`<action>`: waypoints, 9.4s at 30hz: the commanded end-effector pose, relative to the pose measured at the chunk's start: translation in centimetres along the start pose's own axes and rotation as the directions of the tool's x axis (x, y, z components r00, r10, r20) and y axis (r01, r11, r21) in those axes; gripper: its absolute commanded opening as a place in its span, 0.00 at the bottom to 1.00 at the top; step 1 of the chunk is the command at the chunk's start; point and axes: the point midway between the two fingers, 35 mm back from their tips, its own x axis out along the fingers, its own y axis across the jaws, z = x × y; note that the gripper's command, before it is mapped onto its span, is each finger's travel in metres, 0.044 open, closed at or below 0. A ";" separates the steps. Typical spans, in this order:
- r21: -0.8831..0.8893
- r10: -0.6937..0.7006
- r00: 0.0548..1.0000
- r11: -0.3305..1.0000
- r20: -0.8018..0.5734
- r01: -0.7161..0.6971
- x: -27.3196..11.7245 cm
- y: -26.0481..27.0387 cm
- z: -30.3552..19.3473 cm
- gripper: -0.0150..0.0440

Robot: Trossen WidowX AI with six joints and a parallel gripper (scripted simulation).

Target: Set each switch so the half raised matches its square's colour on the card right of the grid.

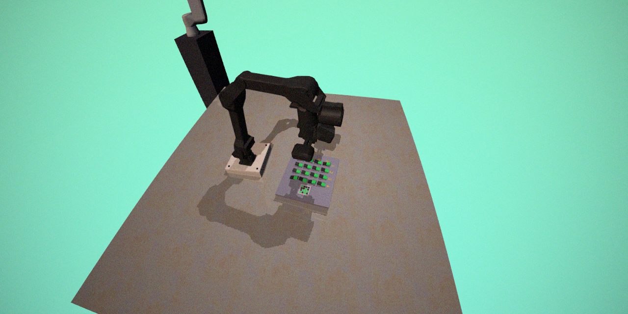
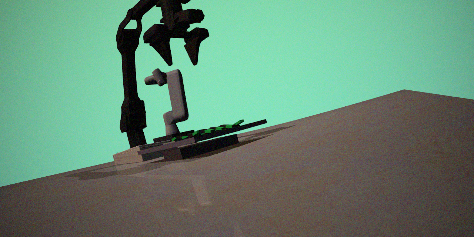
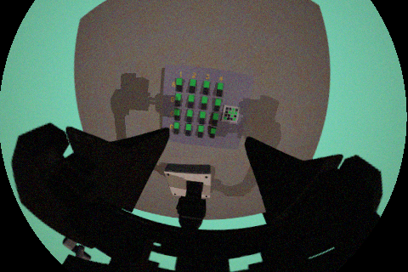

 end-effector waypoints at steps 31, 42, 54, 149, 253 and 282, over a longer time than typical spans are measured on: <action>0.014 0.011 0.999 1.000 -0.045 -0.011 14.2 7.8 5.8 0.25; 0.014 0.011 0.999 1.000 -0.045 -0.011 15.5 7.8 5.8 0.25; 0.014 0.011 0.999 1.000 -0.045 -0.011 15.8 7.8 5.8 0.25; 0.014 0.004 1.000 1.000 0.005 -0.004 14.8 0.8 3.7 0.25; 0.014 0.008 1.000 1.000 0.002 -0.008 14.4 4.4 -0.3 0.25; 0.014 0.008 1.000 1.000 0.002 -0.008 15.8 4.4 -0.3 0.25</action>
